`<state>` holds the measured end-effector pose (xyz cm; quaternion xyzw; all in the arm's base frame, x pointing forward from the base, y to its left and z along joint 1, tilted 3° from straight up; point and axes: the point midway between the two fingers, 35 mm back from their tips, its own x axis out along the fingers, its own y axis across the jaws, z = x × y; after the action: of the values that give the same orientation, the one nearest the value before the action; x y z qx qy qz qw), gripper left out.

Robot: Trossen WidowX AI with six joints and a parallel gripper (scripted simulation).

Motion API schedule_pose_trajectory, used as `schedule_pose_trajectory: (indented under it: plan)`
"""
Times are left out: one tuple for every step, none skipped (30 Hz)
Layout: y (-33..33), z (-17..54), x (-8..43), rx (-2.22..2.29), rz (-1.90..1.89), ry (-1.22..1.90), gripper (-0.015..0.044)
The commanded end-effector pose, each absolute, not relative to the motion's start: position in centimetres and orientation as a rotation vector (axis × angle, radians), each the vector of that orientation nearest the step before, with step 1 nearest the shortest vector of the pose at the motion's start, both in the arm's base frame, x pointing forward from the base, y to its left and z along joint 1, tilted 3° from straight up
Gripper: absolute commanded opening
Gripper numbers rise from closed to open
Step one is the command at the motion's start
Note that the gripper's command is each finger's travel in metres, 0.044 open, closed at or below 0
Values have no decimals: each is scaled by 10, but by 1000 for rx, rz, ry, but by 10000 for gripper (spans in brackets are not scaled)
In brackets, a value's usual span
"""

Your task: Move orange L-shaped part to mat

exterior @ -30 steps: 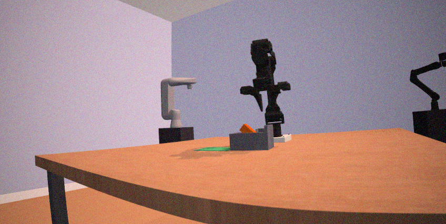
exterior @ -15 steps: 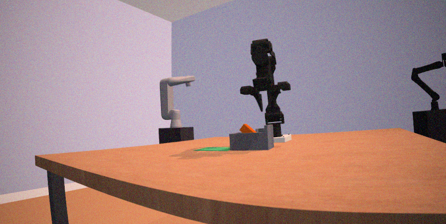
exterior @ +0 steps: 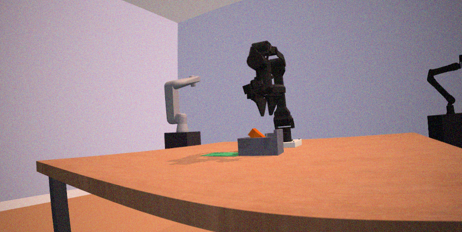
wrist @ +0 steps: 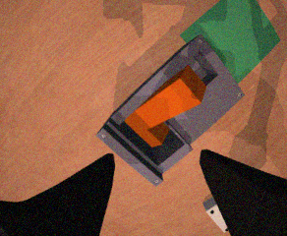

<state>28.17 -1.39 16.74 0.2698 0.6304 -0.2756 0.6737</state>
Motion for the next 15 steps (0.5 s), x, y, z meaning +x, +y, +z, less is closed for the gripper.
schedule_pose_trajectory:
  plan:
    - [-53,173,283,1201,-1173,1149,280]
    - [-55,173,283,1243,-1212,1122,280]
    - [-56,173,283,1257,-1224,1113,280]
    - [-56,173,283,1257,-1224,1113,280]
    - [-56,173,283,1257,-1224,1113,280]
    - [-56,173,283,1257,-1224,1113,280]
    - [-56,173,283,1257,-1224,1113,280]
    - [-56,173,283,1257,-1224,1113,280]
    - [-56,173,283,1257,-1224,1113,280]
    - [-56,173,283,1257,-1224,1113,280]
    - [-56,173,283,1257,-1224,1113,280]
    - [-56,173,283,1257,-1224,1113,280]
    - [-56,173,283,1257,-1224,1113,280]
    - [-56,172,283,1257,-1224,1113,280]
    - [-57,170,283,1257,-1224,1113,280]
